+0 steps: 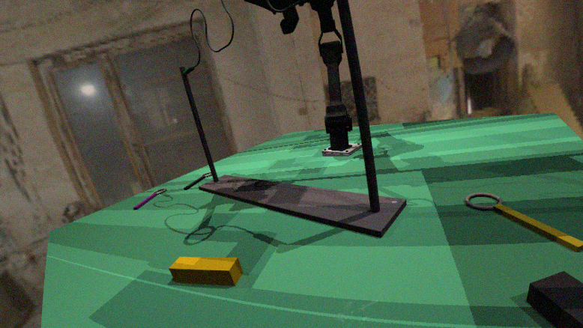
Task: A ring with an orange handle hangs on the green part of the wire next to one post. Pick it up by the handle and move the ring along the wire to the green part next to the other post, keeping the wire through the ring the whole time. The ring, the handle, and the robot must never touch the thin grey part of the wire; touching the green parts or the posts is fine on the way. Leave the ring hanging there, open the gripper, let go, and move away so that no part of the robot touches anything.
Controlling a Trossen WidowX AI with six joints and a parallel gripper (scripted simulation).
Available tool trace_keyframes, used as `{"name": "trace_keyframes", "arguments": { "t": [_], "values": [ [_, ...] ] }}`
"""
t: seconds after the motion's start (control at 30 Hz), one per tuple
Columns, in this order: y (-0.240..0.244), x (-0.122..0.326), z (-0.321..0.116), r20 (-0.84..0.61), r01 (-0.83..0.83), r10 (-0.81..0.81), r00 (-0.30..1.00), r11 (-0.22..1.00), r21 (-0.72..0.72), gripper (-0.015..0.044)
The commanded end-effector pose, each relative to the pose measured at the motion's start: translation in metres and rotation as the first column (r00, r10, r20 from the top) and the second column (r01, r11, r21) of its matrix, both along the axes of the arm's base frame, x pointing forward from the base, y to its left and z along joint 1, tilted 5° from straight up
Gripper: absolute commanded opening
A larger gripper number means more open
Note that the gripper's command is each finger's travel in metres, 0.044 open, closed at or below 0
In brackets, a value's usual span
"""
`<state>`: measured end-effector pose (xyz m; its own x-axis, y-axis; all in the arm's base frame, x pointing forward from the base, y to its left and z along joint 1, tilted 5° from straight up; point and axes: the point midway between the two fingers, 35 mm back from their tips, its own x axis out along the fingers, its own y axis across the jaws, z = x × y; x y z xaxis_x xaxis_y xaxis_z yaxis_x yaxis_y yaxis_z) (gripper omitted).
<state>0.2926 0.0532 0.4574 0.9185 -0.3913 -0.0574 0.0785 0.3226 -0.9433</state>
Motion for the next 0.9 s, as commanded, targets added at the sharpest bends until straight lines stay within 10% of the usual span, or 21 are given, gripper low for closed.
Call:
{"name": "trace_keyframes", "arguments": {
  "t": [0.0,0.87],
  "values": [
    [-0.002,-0.002,0.001,0.003,0.005,-0.005,1.0,0.999,-0.054,-0.015],
    [-0.005,-0.001,0.013,0.035,0.011,0.002,0.999,0.925,-0.379,-0.015]
  ]
}}
